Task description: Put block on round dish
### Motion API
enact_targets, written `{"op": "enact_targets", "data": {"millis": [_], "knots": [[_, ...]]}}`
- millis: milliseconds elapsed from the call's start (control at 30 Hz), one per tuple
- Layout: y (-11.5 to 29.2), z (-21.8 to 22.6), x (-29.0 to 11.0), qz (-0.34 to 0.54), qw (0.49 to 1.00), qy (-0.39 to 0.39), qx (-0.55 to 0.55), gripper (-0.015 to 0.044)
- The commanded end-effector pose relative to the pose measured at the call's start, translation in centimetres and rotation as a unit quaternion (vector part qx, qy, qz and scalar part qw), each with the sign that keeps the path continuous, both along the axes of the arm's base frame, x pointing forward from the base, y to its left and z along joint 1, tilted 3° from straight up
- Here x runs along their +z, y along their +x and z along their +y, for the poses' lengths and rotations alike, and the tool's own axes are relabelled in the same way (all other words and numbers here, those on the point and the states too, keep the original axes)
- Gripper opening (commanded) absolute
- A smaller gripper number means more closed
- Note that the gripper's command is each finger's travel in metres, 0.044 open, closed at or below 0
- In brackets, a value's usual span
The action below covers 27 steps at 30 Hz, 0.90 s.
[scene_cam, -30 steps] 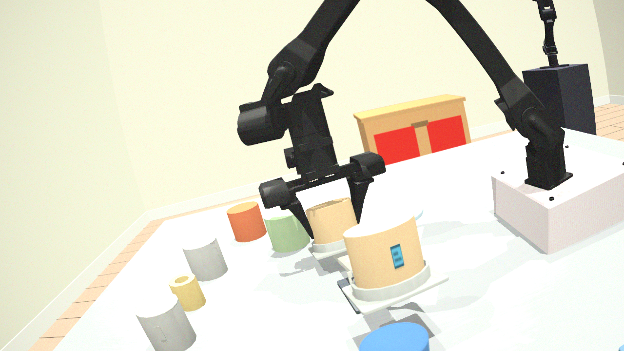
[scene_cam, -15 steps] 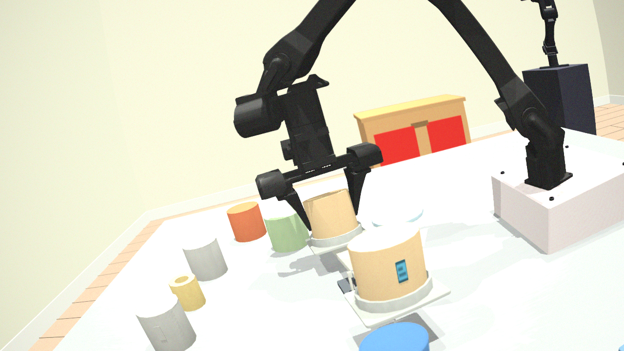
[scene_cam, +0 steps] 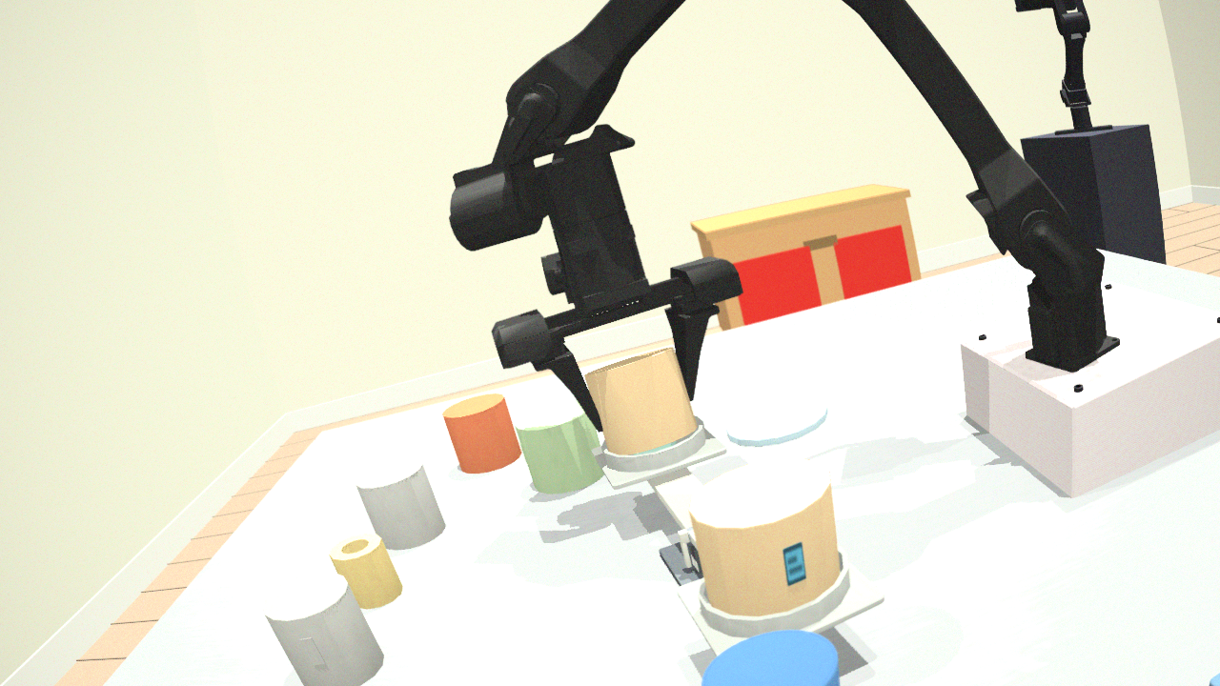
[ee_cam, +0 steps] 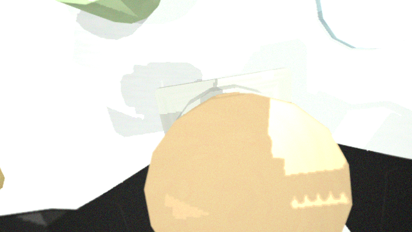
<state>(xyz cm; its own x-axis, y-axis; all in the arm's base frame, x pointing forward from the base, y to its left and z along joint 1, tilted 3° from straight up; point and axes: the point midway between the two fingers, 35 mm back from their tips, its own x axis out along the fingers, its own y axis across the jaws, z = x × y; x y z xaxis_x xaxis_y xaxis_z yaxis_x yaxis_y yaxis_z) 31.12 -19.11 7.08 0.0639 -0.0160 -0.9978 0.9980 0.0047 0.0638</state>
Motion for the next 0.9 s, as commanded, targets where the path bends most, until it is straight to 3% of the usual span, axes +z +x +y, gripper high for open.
{"op": "enact_targets", "data": {"millis": [0,867], "knots": [[0.3,-0.4,1.1,-0.009,1.0,-0.009,-0.002,0.0],[0.1,-0.3,4.5,-0.009,1.0,-0.009,-0.002,0.0]]}}
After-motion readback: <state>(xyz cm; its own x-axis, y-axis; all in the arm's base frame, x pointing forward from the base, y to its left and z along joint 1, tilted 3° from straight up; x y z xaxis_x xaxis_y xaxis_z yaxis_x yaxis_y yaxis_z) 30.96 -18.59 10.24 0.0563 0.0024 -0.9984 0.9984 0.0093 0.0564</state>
